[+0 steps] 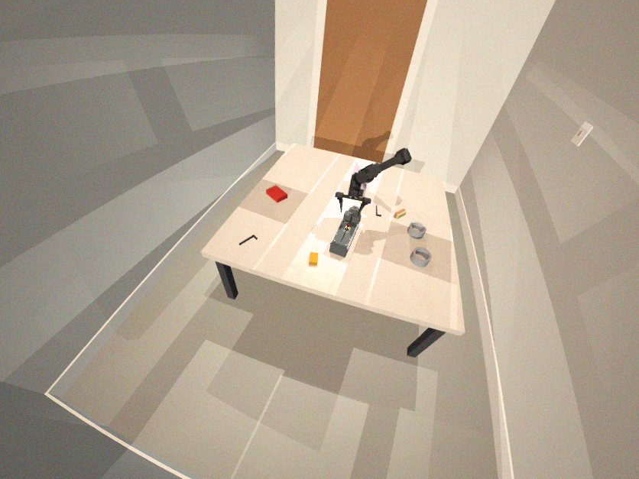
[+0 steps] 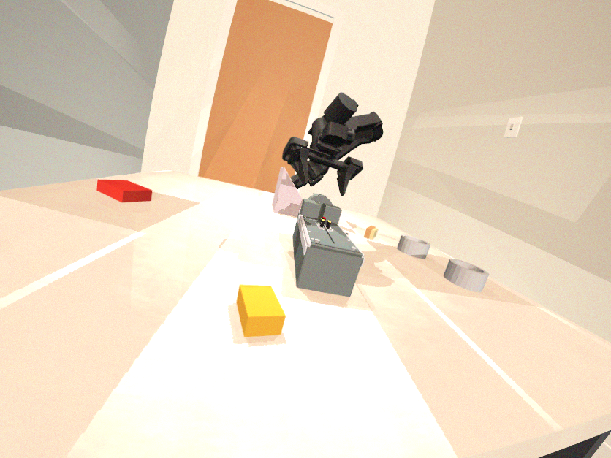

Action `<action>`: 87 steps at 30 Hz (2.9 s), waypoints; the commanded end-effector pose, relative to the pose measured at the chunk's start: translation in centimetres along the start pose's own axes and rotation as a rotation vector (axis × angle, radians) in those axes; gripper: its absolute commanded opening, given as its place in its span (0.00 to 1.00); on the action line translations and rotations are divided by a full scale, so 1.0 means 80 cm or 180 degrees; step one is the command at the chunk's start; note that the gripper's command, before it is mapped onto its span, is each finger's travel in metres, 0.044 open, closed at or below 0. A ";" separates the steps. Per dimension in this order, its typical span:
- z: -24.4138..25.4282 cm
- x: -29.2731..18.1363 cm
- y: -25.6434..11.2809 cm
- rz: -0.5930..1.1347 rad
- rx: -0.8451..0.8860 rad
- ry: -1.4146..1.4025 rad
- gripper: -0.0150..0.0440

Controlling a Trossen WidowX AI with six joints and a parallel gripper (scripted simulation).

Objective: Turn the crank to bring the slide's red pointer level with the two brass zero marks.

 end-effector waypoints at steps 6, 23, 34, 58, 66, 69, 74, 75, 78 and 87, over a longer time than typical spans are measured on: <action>-0.001 0.001 -0.001 -0.0004 -0.0019 0.0016 1.00; 0.022 0.013 -0.080 -0.0079 -0.0109 0.0180 1.00; 0.040 -0.044 -0.122 -0.0222 -0.0278 0.0491 1.00; 0.034 -0.132 -0.079 -0.0304 -0.0417 0.0695 1.00; 0.034 -0.164 -0.051 -0.0322 -0.0387 0.0705 1.00; 0.035 -0.170 -0.047 -0.0328 -0.0377 0.0708 1.00; 0.033 -0.174 -0.041 -0.0325 -0.0380 0.0708 1.00; 0.033 -0.175 -0.039 -0.0324 -0.0381 0.0707 1.00; 0.032 -0.178 -0.034 -0.0322 -0.0384 0.0707 1.00; 0.030 -0.188 -0.020 -0.0319 -0.0387 0.0707 1.00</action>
Point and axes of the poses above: the point midway between the two fingers, 35 mm back from their tips, its own y axis out along the fingers, its own z axis across the jaws, x = y × z, the point moved 6 cm from there along -y, back along the fingers, and after that the axes turned 13 degrees about y, right-handed, at the moved point
